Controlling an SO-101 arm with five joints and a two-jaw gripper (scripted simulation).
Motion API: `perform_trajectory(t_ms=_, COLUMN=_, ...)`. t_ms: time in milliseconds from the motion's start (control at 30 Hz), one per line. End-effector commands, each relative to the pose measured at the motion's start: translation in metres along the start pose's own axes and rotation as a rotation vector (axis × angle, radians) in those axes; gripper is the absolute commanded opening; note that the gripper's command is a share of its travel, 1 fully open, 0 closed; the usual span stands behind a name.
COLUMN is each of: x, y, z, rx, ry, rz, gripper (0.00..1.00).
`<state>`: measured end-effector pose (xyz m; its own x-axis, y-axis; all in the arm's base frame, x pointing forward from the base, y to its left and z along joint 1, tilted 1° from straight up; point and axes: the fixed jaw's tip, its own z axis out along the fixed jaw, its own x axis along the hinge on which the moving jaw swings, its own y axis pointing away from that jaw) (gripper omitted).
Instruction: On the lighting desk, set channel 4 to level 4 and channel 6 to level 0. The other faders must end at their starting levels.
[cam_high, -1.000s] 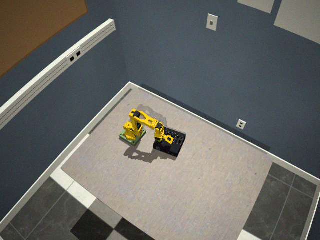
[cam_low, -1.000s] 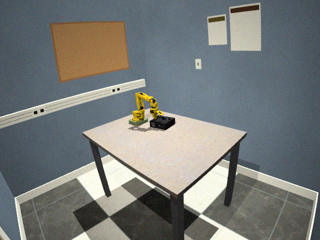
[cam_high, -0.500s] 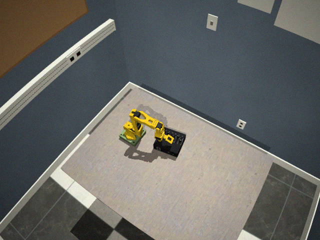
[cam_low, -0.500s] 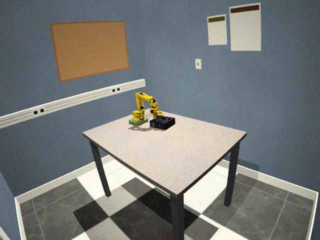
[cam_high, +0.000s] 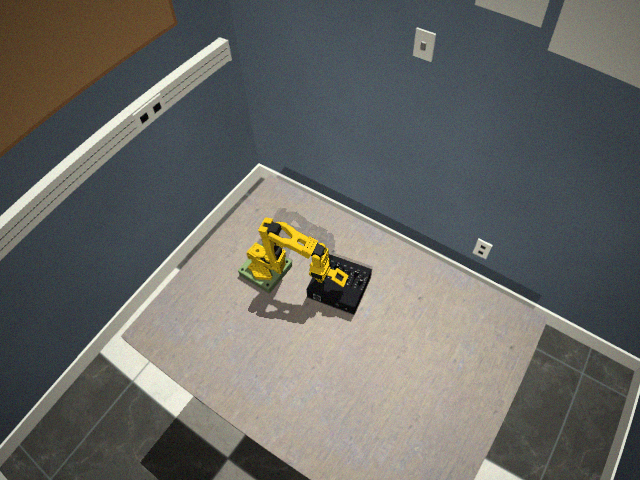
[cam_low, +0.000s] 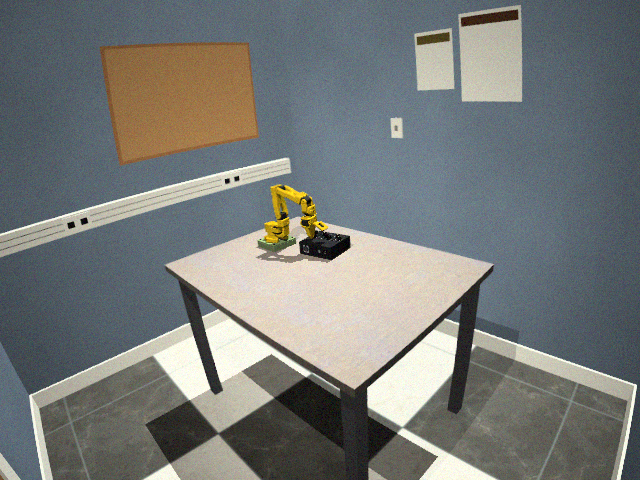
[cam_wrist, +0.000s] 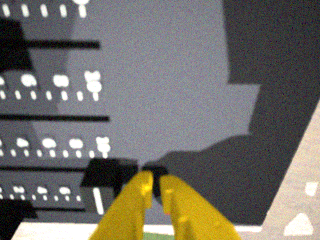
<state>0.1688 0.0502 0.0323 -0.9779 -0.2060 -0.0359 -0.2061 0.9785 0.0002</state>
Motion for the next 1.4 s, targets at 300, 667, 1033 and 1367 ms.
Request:
perform_trajectory(t_ms=300, x=0.0042, y=0.0036, z=0.0033, rx=0.0, ry=0.029, rz=0.001, gripper=0.0)
perform_trajectory(t_ms=667, x=0.0041, y=0.0047, z=0.003, rx=0.0, ry=0.028, rz=0.001, gripper=0.0)
perform_trajectory(t_ms=1033, x=0.0037, y=0.0075, z=0.0022, rx=0.0, ry=0.028, rz=0.001, gripper=0.0)
perform_trajectory(t_ms=1367, x=0.0034, y=0.0088, z=0.0018, rx=0.0, ry=0.028, rz=0.001, gripper=0.0)
